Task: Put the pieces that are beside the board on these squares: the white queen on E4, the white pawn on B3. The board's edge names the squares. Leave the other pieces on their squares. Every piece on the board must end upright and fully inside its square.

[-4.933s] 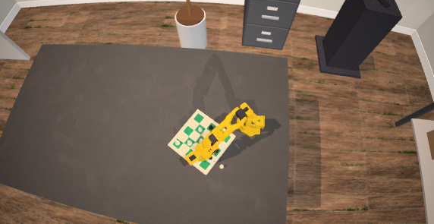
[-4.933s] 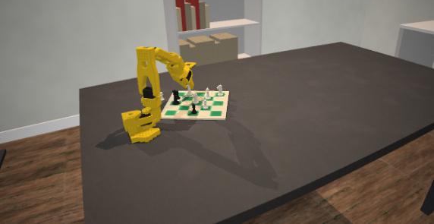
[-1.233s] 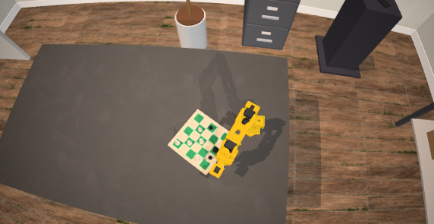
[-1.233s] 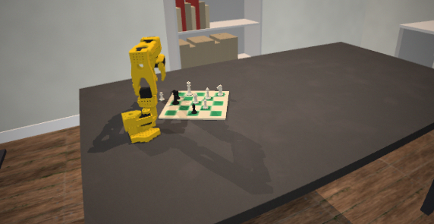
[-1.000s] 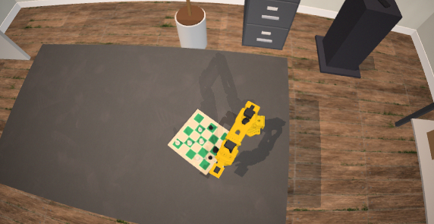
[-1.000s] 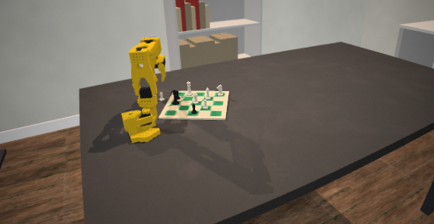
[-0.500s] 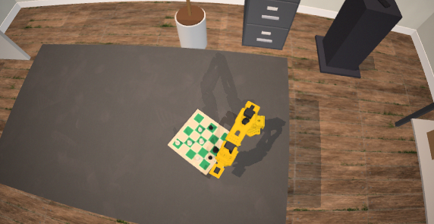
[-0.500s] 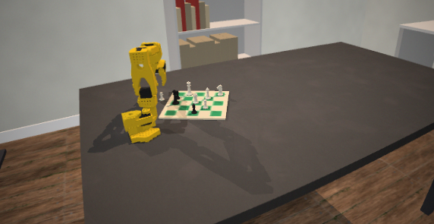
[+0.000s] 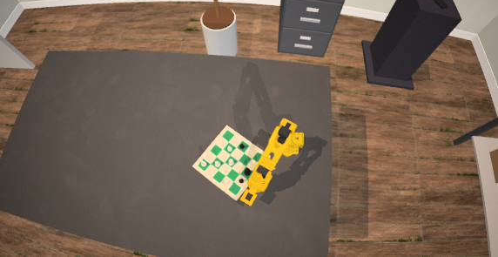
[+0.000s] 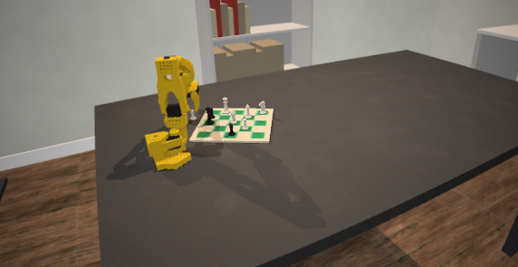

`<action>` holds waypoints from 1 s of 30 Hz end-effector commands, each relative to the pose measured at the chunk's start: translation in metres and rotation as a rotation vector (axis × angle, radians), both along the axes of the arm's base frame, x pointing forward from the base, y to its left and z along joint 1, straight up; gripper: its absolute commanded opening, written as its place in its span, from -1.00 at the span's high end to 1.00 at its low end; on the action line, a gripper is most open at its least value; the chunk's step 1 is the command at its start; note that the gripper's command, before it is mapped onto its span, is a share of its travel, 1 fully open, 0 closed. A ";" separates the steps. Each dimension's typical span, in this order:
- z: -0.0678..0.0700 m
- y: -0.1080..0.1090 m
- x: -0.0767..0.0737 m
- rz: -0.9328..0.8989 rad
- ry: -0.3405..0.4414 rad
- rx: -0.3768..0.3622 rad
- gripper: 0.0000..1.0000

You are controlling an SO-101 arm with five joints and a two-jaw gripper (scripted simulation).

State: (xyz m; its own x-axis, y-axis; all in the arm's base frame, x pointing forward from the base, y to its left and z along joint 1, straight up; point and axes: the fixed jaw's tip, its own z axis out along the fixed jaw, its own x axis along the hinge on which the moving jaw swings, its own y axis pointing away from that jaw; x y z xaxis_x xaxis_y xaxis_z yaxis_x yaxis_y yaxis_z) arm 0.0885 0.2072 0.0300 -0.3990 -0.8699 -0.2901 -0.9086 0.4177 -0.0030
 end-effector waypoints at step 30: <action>-0.022 -0.003 -0.004 0.004 0.006 -0.006 0.81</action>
State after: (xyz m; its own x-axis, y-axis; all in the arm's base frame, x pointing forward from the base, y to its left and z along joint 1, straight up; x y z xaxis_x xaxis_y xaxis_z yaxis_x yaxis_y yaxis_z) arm 0.0883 0.2068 0.0129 -0.3974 -0.8666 -0.3018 -0.9086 0.4178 -0.0031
